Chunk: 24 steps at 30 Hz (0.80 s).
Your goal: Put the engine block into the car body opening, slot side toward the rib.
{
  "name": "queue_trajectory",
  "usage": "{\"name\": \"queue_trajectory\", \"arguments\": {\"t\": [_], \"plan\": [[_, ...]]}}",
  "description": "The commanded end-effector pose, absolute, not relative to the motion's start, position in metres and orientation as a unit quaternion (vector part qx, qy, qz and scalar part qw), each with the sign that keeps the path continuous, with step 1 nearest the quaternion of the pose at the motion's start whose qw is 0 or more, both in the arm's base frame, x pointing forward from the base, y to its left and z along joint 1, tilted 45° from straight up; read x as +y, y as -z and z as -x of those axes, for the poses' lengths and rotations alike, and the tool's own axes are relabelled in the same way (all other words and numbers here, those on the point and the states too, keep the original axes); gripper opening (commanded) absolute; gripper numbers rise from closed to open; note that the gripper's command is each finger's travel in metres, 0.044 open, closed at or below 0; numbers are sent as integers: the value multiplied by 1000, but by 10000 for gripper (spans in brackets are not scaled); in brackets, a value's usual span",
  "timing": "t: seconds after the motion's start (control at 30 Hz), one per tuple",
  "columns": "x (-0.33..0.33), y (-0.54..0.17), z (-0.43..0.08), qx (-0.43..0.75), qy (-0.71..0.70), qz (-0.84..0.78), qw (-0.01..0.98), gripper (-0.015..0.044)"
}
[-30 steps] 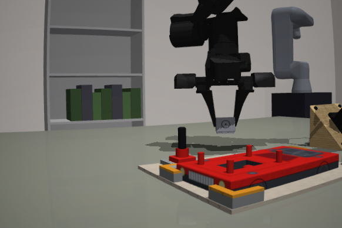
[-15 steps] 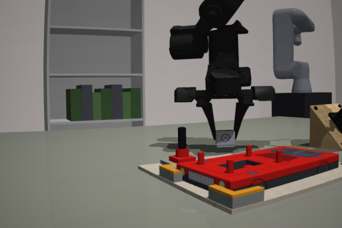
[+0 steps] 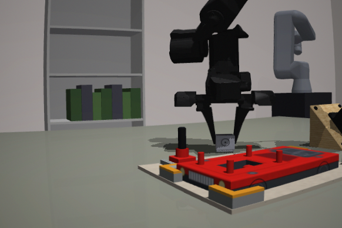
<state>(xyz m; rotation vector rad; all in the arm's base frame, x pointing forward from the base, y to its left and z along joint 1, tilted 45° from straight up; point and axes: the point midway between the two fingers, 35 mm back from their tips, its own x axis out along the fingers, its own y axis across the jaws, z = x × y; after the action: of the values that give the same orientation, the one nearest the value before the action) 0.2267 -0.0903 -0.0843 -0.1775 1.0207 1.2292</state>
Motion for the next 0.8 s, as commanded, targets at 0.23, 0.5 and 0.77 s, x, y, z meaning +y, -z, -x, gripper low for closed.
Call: {"name": "queue_trajectory", "arguments": {"t": [0.23,0.5,0.77], "plan": [[-90,84,-227,457,-551,80,694,420],[-95,80,-227,456,-551,78,695,440],[-117,57,-227,456,-551,78,695,440]]}}
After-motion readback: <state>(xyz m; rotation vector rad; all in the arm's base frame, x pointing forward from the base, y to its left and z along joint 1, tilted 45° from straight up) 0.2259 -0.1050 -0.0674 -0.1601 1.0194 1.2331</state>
